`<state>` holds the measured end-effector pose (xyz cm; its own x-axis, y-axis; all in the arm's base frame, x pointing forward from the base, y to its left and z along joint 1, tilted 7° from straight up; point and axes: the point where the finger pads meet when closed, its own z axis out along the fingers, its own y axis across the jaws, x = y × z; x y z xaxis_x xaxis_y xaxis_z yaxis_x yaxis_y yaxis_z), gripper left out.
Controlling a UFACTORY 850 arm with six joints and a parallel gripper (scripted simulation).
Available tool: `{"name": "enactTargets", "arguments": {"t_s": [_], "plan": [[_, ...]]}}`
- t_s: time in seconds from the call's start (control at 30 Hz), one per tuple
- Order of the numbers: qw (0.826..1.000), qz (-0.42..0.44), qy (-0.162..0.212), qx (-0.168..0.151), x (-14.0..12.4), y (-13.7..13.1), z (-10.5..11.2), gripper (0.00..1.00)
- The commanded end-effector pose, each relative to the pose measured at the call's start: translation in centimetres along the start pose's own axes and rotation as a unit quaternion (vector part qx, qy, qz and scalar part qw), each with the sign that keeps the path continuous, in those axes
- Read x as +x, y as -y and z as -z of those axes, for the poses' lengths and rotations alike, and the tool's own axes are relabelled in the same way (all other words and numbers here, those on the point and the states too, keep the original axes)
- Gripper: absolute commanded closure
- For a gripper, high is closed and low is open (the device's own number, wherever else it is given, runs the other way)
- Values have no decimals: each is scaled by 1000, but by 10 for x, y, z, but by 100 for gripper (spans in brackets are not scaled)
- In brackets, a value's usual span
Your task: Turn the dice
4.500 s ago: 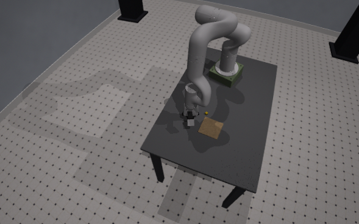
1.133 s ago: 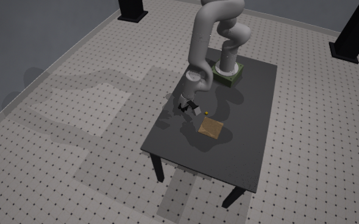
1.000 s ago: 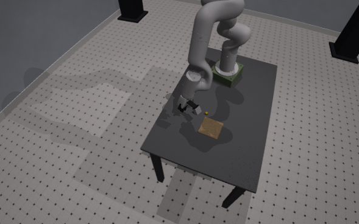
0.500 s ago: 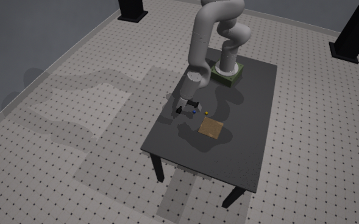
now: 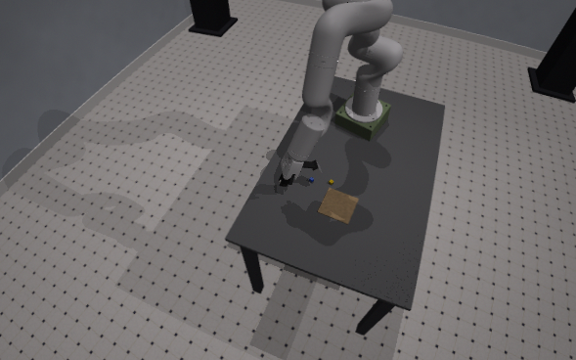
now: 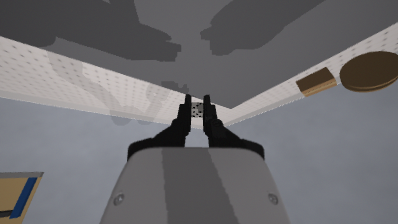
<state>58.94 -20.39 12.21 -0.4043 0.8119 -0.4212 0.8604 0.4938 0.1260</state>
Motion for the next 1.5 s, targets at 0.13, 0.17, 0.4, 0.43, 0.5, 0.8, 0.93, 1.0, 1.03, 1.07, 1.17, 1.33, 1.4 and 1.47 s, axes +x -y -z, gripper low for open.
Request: {"name": "enactTargets", "arguments": {"t_s": [0.13,0.17,0.4,0.43,0.5,0.8,0.93,1.0,1.03,1.07,1.17,1.33,1.4,1.47], "plan": [[989,134,36,-50,-7,-18,1,89],[987,149,38,-54,-7,-20,1,89],[971,222,46,-71,-7,-30,3,89],[964,249,50,-77,-7,-34,3,89],[955,278,53,-84,-6,-38,4,89],[918,376,63,-107,-2,-51,6,89],[884,445,70,-122,3,-59,8,89],[876,460,71,-125,4,-61,8,89],[862,483,73,-131,7,-64,9,89],[857,492,74,-133,7,-65,9,89],[837,523,77,-140,11,-68,10,89],[796,580,81,-152,18,-74,12,89],[793,584,81,-153,18,-74,12,89],[756,629,85,-163,25,-78,14,89]]}}
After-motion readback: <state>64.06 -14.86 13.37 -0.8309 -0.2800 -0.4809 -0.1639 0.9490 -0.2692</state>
